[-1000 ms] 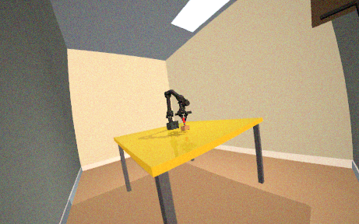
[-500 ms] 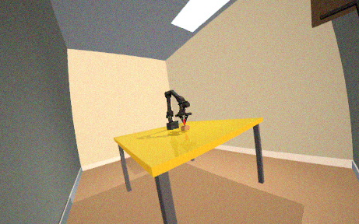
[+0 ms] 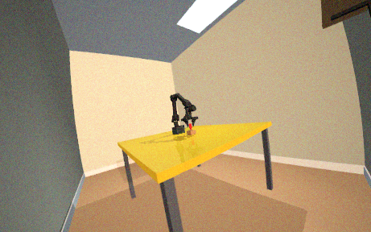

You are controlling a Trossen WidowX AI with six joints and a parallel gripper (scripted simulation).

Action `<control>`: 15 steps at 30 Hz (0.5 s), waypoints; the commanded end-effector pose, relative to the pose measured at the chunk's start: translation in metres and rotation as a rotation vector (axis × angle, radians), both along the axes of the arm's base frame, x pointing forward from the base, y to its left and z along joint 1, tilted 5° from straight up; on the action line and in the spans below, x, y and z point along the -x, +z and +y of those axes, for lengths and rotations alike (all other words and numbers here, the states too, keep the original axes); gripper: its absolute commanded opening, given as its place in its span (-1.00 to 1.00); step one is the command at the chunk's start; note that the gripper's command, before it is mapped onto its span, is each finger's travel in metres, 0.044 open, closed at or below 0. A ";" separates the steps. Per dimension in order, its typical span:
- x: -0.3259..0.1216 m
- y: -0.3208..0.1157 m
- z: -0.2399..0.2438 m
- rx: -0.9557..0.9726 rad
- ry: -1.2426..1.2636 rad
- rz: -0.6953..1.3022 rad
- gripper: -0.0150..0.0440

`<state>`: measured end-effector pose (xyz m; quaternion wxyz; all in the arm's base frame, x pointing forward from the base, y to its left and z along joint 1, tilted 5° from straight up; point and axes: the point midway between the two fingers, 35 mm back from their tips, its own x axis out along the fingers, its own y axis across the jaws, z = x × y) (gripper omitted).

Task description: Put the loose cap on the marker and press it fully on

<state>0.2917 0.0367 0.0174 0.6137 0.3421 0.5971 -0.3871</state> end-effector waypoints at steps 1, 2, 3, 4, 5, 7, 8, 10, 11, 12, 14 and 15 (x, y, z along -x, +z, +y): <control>0.000 0.000 0.000 0.000 0.000 0.000 0.84; 0.000 0.000 0.000 0.000 0.000 0.000 0.93; 0.000 0.000 0.000 0.000 0.000 0.000 1.00; 0.000 0.000 0.000 0.000 0.000 0.000 1.00; 0.000 0.002 0.000 0.000 0.000 0.000 1.00; -0.003 0.021 0.002 0.000 0.000 0.000 1.00; -0.003 0.037 0.003 0.000 0.000 0.000 1.00; -0.002 0.065 0.005 0.000 0.000 0.000 1.00; -0.002 0.073 0.005 0.000 0.000 0.000 1.00; -0.001 0.075 0.005 0.000 0.000 0.000 1.00; -0.001 0.075 0.005 0.000 0.000 0.000 1.00; -0.001 0.075 0.005 0.000 0.000 0.000 1.00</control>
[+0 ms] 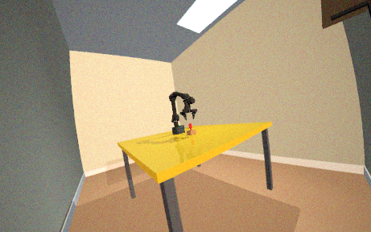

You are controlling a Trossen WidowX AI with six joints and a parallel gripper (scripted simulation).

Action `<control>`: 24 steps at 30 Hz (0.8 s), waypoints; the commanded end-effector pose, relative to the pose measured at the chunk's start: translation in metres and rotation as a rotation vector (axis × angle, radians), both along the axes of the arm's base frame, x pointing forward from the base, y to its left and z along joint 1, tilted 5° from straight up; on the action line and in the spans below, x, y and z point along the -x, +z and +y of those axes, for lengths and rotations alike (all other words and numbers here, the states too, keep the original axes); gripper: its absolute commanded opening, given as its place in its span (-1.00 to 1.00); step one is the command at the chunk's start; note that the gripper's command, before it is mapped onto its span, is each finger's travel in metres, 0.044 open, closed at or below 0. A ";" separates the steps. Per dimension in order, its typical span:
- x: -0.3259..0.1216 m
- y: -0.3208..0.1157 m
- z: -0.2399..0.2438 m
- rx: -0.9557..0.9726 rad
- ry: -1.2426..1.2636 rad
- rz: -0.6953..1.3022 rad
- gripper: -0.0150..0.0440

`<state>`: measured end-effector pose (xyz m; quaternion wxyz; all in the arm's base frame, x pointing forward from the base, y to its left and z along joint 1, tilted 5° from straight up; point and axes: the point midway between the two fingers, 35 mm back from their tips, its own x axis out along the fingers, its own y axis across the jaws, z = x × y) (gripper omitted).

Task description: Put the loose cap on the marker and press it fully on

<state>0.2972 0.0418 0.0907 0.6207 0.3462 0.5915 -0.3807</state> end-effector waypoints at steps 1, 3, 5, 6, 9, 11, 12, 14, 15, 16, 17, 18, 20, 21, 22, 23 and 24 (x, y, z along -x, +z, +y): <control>0.004 0.002 0.000 0.003 -0.005 0.023 1.00; 0.004 0.001 0.000 0.003 0.057 0.027 0.82; 0.004 0.000 0.000 0.002 0.230 0.038 0.64; 0.004 0.000 0.000 0.002 0.326 0.044 0.56; 0.004 -0.003 -0.001 0.001 0.614 0.062 0.29; 0.004 -0.004 -0.001 0.001 0.805 0.074 0.11; 0.004 -0.005 -0.001 0.001 0.901 0.079 0.02; 0.004 -0.006 -0.002 0.000 1.092 0.091 -0.16; 0.004 -0.007 -0.002 0.000 1.169 0.095 -0.25; 0.004 -0.007 -0.002 0.000 1.216 0.098 -0.33; 0.004 -0.007 -0.002 0.000 1.231 0.099 -0.42; 0.004 -0.007 -0.002 0.000 1.231 0.099 -0.49; 0.004 -0.007 -0.002 0.000 1.231 0.099 -0.49; 0.004 -0.007 -0.002 0.000 1.231 0.099 -0.49; 0.004 -0.007 -0.002 0.000 1.231 0.099 -0.49; 0.004 -0.007 -0.002 0.000 1.231 0.099 -0.49; 0.004 -0.007 -0.002 0.000 1.231 0.099 -0.49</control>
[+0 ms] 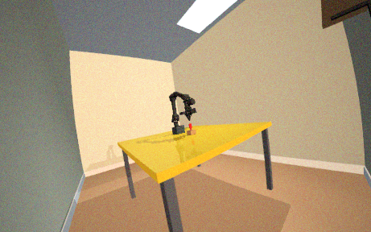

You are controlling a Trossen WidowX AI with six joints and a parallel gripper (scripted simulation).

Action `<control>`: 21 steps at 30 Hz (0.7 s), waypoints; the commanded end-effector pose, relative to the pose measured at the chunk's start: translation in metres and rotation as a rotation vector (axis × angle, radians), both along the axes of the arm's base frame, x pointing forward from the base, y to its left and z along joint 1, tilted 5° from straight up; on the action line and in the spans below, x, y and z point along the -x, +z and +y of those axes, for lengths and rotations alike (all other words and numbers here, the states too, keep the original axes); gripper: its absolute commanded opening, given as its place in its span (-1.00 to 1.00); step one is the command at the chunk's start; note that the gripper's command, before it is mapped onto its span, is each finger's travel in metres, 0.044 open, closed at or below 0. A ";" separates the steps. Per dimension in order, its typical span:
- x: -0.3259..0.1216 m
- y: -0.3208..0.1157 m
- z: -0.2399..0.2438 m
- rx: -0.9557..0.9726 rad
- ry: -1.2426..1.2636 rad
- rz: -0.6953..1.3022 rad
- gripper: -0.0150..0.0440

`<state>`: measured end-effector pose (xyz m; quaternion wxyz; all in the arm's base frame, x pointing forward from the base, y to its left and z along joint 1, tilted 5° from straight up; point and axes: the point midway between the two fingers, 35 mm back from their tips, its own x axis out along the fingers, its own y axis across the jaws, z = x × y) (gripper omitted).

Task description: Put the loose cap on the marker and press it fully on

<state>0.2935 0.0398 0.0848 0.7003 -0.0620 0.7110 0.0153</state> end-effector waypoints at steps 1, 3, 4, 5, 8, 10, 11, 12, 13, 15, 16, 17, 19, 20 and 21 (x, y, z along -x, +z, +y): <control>0.000 -0.001 0.000 -0.003 0.044 0.004 -0.49; 0.000 -0.001 0.000 -0.003 0.044 0.004 -0.49; 0.000 -0.002 0.000 -0.003 0.044 0.004 -0.49; 0.000 -0.003 0.000 -0.003 0.044 0.004 -0.49; 0.000 -0.006 0.000 -0.003 0.044 0.004 -0.49; 0.000 -0.009 0.000 -0.003 0.044 0.004 -0.49; 0.000 -0.010 0.000 -0.003 0.044 0.004 -0.49; 0.000 -0.012 -0.001 -0.003 0.044 0.004 -0.49; 0.000 -0.014 -0.001 -0.003 0.044 0.004 -0.49; 0.000 -0.017 -0.001 -0.003 0.044 0.004 -0.49; 0.000 -0.018 -0.001 -0.003 0.044 0.004 -0.49; 0.000 -0.020 -0.001 -0.003 0.044 0.004 -0.49; 0.001 -0.023 -0.001 -0.003 0.044 0.004 -0.49; 0.001 -0.024 -0.001 -0.003 0.044 0.004 -0.49; 0.001 -0.026 -0.001 -0.003 0.044 0.004 -0.49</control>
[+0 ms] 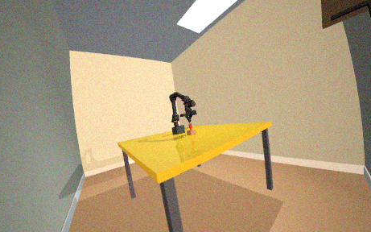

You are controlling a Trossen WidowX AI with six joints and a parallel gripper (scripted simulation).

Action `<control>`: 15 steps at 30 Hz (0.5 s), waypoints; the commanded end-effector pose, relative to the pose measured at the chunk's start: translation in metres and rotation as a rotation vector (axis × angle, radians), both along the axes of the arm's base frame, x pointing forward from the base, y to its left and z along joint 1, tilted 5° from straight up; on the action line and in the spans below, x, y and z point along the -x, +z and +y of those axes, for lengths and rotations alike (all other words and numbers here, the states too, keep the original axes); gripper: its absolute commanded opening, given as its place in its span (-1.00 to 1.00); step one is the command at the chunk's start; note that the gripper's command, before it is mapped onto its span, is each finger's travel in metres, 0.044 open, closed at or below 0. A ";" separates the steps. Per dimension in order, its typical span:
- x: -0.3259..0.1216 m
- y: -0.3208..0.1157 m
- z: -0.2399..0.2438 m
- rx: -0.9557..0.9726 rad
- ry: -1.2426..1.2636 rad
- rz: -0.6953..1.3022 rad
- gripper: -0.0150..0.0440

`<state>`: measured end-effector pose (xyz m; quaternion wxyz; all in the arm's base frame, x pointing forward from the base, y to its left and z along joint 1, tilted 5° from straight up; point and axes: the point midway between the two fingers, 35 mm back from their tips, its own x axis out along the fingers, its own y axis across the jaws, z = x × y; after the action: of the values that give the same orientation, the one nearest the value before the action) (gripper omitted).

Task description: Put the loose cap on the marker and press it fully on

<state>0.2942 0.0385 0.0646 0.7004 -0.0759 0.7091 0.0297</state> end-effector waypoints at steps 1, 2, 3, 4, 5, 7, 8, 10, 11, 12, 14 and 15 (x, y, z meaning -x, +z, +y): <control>0.001 -0.007 0.000 -0.001 0.004 0.006 -0.49; 0.001 -0.008 0.000 -0.001 0.004 0.006 -0.49; 0.001 -0.010 0.000 -0.001 0.004 0.006 -0.49; 0.001 -0.011 -0.001 -0.001 0.004 0.006 -0.49; 0.001 -0.013 -0.001 -0.001 0.004 0.006 -0.49; 0.001 -0.016 -0.001 -0.001 0.004 0.006 -0.49; 0.001 -0.017 -0.001 -0.001 0.004 0.006 -0.49; 0.001 -0.021 -0.001 -0.001 0.004 0.006 -0.49; 0.001 -0.022 -0.001 -0.001 0.004 0.006 -0.49; 0.001 -0.022 -0.001 -0.001 0.004 0.006 -0.49; -0.001 -0.017 -0.001 -0.001 0.000 -0.005 -0.49; -0.001 -0.017 -0.001 -0.001 0.000 -0.005 -0.49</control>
<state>0.2950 0.0376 0.0467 0.7022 -0.0755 0.7074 0.0299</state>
